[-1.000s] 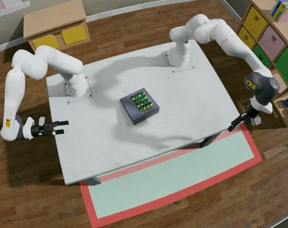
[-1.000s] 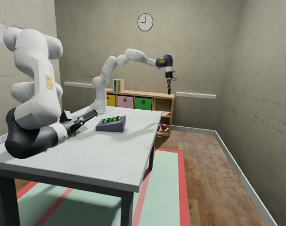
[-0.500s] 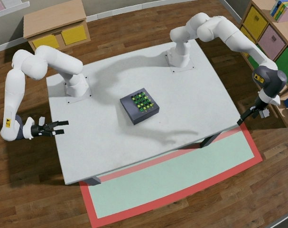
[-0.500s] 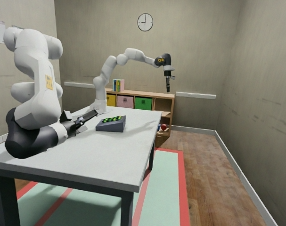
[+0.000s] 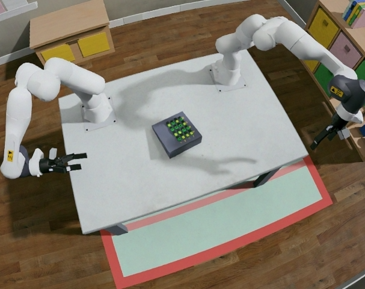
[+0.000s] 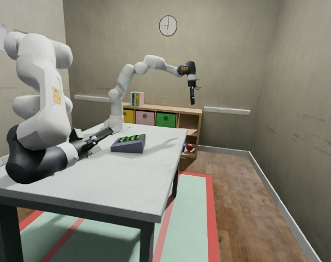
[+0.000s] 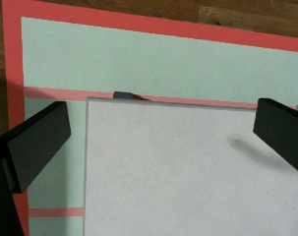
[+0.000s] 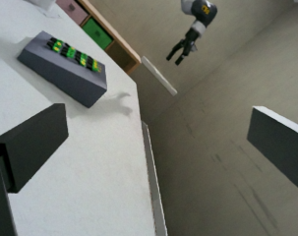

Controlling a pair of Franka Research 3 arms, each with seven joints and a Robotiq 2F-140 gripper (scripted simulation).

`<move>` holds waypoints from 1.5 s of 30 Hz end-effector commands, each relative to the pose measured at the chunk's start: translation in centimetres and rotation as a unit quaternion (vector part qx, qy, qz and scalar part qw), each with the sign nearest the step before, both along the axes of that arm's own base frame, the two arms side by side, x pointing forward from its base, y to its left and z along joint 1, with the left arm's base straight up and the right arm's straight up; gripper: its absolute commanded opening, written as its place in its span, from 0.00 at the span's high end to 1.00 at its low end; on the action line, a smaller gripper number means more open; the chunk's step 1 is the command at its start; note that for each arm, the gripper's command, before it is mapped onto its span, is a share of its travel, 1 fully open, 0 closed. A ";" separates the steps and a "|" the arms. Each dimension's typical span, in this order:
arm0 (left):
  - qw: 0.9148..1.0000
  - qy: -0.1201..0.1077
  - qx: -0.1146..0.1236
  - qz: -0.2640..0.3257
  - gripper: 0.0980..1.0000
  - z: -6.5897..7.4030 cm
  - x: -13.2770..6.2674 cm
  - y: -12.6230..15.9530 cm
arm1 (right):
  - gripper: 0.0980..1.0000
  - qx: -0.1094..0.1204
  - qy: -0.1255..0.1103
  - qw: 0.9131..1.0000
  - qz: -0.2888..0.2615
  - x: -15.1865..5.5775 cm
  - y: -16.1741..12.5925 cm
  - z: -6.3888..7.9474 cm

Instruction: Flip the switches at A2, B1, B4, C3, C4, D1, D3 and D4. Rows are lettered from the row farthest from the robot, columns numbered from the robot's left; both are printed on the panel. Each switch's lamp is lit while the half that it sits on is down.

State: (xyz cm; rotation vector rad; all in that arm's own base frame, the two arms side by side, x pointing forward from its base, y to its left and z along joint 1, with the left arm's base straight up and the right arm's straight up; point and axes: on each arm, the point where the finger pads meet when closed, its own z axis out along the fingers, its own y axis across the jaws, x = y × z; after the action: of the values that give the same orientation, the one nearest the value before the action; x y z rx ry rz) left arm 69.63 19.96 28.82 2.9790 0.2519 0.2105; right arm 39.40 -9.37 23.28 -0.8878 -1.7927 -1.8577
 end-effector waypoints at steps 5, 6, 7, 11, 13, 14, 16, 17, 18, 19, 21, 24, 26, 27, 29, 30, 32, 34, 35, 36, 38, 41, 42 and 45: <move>1.000 0.003 0.007 -0.001 0.00 0.5 -1.9 3.4 | 0.00 0.000 0.000 1.000 0.000 0.0 0.0 0.0; 1.000 0.003 0.007 0.001 0.00 0.6 -2.1 3.7 | 0.00 0.000 0.000 1.000 0.000 0.0 0.0 0.0; 1.000 0.003 0.007 0.002 0.00 0.6 -2.3 4.1 | 0.00 0.000 0.000 1.000 0.000 0.0 0.0 0.0; 1.000 0.004 0.009 0.009 0.00 0.9 -3.2 5.8 | 0.00 0.000 0.000 1.000 0.000 0.0 0.0 0.0; 1.000 0.005 0.010 0.013 0.00 1.1 -3.7 6.7 | 0.00 0.000 0.000 1.000 0.000 0.0 0.0 0.0; 1.000 0.005 0.011 0.014 0.00 1.2 -4.0 7.1 | 0.00 0.000 0.000 1.000 0.000 0.0 0.0 0.0; 1.000 0.005 0.012 0.018 0.00 1.3 -4.6 8.0 | 0.00 0.000 0.000 1.000 0.000 0.0 0.0 0.0; 1.000 0.006 0.012 0.020 0.00 1.4 -4.8 8.4 | 0.00 0.000 0.000 1.000 0.000 0.0 0.0 0.0; 1.000 0.006 0.013 0.022 0.00 1.5 -5.1 8.9 | 0.00 0.000 0.000 1.000 0.000 0.0 0.0 0.0; 1.000 0.006 0.013 0.024 0.00 1.6 -5.4 9.3 | 0.00 0.000 0.000 1.000 0.000 0.0 0.0 0.0; 1.000 0.006 0.013 0.024 0.00 1.6 -5.4 9.3 | 0.00 0.000 0.000 1.000 0.000 0.0 0.0 0.0; 0.999 0.008 0.015 0.031 0.00 1.9 -6.7 11.1 | 0.00 0.000 0.000 1.000 0.000 0.0 0.0 0.0; 0.999 0.008 0.016 0.035 0.00 2.0 -7.2 11.8 | 0.00 0.000 0.000 1.000 0.000 0.0 0.0 0.0; 0.999 0.008 0.016 0.037 0.00 2.1 -7.5 12.3 | 0.00 0.000 0.000 1.000 0.000 0.0 0.0 0.0; 0.999 0.009 0.017 0.040 0.00 2.3 -8.1 13.1 | 0.00 0.000 0.000 1.000 0.000 0.0 0.0 0.0; 0.999 0.009 0.018 0.042 0.00 2.3 -8.4 13.5 | 0.00 0.000 0.000 1.000 0.000 0.0 0.0 0.0; 0.999 0.010 0.019 0.046 0.00 2.5 -9.0 14.2 | 0.00 0.000 0.000 1.000 0.000 0.0 0.0 0.0; 0.999 0.011 0.020 0.049 0.00 2.7 -9.7 15.0 | 0.00 0.000 0.000 1.000 0.000 0.0 0.0 0.0; 0.998 0.011 0.020 0.051 0.00 2.7 -10.0 15.4 | 0.00 0.000 0.000 1.000 0.000 0.0 0.0 0.0; 0.998 0.011 0.020 0.053 0.00 2.8 -10.3 15.8 | 0.00 0.000 0.000 1.000 0.000 0.0 0.0 0.0; 0.998 0.011 0.020 0.053 0.00 2.8 -10.3 15.8 | 0.00 0.000 0.000 1.000 0.000 0.0 0.0 0.0; 0.998 0.013 0.022 0.061 0.00 3.1 -11.8 17.4 | 0.00 0.000 0.000 1.000 0.000 0.0 0.0 0.0; 0.998 0.013 0.023 0.063 0.00 3.2 -12.1 17.8 | 0.00 0.000 0.000 1.000 0.000 0.0 0.0 0.0; 0.997 0.014 0.024 0.068 0.00 3.4 -13.1 18.8 | 0.00 0.000 0.000 1.000 0.000 0.0 0.0 0.0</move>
State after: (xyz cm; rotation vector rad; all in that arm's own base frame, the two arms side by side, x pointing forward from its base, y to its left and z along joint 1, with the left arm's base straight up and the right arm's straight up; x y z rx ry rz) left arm 57.64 37.82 32.11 3.0058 0.4845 0.2006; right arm 39.40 -9.37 23.28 -0.8878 -1.7927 -1.8577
